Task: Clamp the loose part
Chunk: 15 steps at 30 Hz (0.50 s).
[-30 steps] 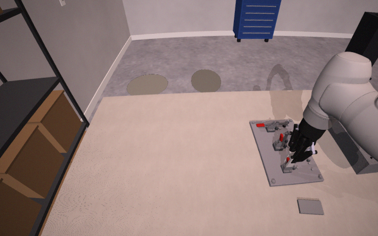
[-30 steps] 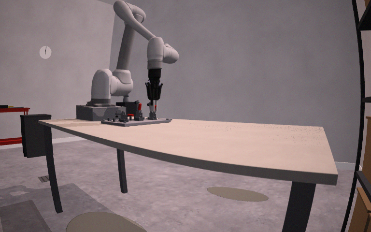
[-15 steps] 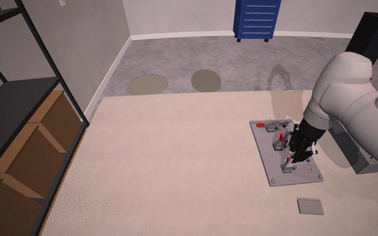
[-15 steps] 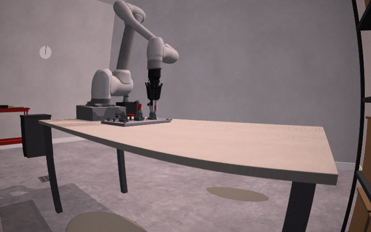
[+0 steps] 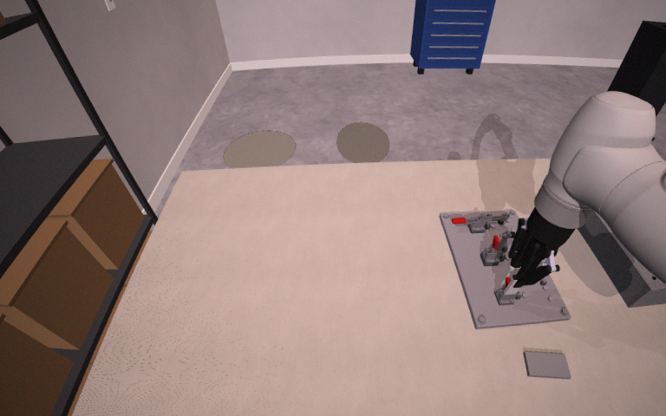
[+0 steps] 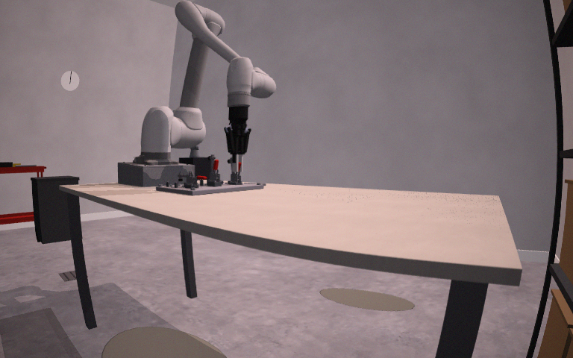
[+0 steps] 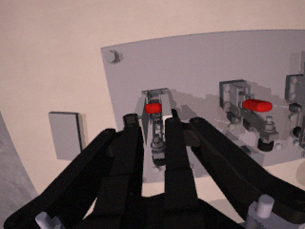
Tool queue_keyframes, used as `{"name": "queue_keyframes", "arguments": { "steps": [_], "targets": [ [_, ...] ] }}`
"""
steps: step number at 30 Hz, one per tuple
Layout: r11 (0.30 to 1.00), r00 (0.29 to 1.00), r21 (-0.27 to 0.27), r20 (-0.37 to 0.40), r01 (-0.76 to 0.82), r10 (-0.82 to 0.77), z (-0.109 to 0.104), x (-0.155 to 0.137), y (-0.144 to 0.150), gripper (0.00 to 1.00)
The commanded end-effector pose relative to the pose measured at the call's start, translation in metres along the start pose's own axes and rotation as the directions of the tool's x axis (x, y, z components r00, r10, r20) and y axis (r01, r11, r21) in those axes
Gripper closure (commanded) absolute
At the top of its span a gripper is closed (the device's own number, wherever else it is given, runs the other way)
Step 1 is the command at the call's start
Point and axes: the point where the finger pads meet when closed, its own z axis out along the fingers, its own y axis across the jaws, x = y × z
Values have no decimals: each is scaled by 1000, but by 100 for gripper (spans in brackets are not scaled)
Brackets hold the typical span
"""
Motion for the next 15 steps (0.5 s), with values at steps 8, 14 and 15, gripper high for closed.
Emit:
{"name": "queue_keyframes", "arguments": {
  "steps": [8, 14, 15],
  "targets": [
    [1000, 1000, 0, 3, 0, 0, 1, -4, 0, 90],
    [1000, 1000, 0, 3, 0, 0, 1, -5, 0, 90],
    [1000, 1000, 0, 3, 0, 0, 1, -6, 0, 90]
  ]
}}
